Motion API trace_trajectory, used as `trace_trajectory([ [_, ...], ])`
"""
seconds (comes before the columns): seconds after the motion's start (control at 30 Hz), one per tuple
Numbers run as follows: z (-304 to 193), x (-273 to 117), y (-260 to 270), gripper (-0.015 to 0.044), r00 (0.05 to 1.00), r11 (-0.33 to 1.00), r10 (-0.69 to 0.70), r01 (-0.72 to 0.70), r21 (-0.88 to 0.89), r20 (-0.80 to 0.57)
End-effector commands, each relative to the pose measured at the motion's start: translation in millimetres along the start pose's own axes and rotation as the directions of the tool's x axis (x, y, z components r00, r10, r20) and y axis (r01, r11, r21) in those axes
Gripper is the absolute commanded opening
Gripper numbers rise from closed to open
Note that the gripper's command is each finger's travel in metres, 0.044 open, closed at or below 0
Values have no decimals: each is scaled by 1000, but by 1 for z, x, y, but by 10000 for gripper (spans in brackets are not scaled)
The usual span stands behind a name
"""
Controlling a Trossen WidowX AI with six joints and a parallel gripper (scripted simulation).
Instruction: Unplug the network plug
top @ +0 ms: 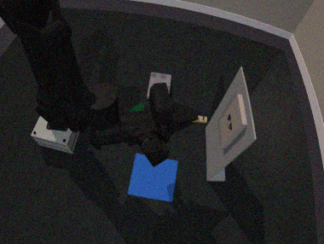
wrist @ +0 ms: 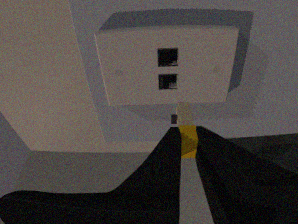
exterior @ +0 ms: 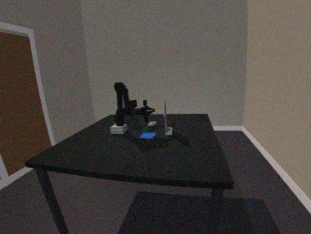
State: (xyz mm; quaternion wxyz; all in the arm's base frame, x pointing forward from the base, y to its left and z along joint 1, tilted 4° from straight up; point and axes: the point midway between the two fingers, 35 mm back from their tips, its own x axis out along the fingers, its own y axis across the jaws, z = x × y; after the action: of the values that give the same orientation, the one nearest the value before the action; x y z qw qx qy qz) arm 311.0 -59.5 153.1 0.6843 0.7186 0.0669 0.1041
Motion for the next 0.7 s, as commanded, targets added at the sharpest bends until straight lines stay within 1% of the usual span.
trace_trajectory([
  [0.0,0,0,0,0,1000,1000,0,0,0,0],
  [0.67,-2,-5,29,0,1000,1000,2,-2,0,-1],
])
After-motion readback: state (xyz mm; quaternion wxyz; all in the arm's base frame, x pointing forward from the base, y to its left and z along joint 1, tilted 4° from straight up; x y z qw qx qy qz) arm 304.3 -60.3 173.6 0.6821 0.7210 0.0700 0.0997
